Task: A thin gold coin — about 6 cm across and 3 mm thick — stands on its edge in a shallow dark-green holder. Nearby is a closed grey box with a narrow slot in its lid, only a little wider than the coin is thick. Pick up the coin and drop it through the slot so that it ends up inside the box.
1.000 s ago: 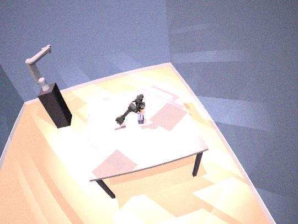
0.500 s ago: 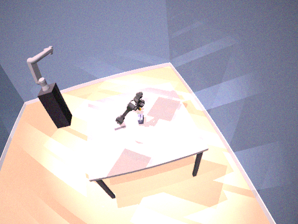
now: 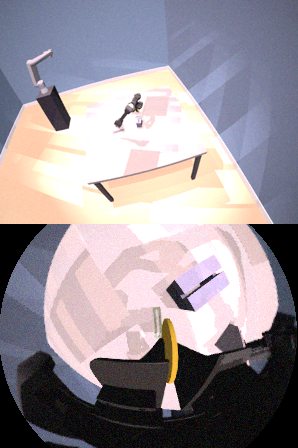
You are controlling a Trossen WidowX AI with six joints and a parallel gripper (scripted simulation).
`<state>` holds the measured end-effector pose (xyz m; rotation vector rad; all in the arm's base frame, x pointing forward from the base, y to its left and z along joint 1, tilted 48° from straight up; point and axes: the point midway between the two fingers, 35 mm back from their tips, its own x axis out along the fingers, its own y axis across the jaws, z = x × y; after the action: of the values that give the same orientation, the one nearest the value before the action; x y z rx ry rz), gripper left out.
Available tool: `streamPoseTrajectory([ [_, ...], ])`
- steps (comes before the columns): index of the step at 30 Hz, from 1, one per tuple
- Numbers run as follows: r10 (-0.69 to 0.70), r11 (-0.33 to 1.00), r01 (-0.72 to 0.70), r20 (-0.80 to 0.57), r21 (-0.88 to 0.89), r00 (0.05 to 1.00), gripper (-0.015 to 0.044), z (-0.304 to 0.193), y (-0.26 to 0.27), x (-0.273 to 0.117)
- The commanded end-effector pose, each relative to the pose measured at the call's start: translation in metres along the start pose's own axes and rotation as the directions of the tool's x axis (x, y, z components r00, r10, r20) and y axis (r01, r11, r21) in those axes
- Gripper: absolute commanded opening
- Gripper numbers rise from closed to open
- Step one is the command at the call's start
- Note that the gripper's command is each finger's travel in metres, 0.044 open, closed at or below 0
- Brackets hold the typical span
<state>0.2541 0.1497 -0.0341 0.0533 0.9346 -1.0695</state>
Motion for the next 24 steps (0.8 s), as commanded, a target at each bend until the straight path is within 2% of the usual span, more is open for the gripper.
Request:
streamPoseTrajectory([
  [1, 0.000, 0.995, 0.001, -0.004, 0.095, 1.000, 0.0000, -0.0002, 0.0007, -0.0015],
  [12, 0.000, 0.891, 0.002, -0.004, 0.453, 1.000, 0.0000, -0.0001, 0.0028, -0.0016],
  [24, 0.000, 0.637, 0.003, -0.004, 0.770, 1.000, 0.0000, 0.0000, 0.0051, -0.0019],
])
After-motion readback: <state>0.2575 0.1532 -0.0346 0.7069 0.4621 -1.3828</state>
